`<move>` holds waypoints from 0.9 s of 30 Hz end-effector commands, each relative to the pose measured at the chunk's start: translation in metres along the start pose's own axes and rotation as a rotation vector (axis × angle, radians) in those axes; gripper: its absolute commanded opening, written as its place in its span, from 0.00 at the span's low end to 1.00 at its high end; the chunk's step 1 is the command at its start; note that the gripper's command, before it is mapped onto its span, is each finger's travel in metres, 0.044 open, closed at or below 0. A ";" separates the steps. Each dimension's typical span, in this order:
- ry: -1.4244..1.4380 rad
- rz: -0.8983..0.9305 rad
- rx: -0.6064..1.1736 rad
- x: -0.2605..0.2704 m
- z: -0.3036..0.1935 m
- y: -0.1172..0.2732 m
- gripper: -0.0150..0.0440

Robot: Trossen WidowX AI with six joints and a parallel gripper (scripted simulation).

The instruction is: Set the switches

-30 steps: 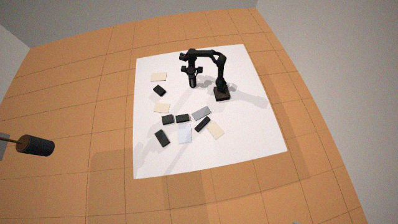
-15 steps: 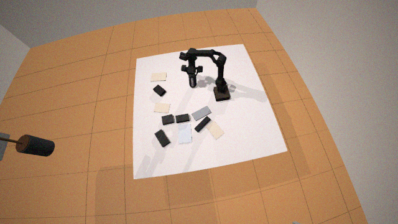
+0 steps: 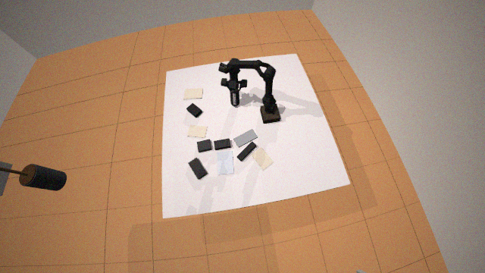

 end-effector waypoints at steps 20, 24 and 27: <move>0.003 0.002 0.035 -0.003 -0.016 -0.009 0.83; 0.003 0.002 0.035 -0.004 -0.019 -0.011 0.83; 0.003 0.002 0.036 -0.004 -0.021 -0.011 0.83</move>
Point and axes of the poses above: the point midway between the two fingers, 35 mm back from their tips, its own y axis back along the fingers, its own x axis across the jaws, z = x × y, the point moved 2 cm from there along y, back along the fingers, and after that the axes turned 11 degrees about -y, right-handed, at the moved point
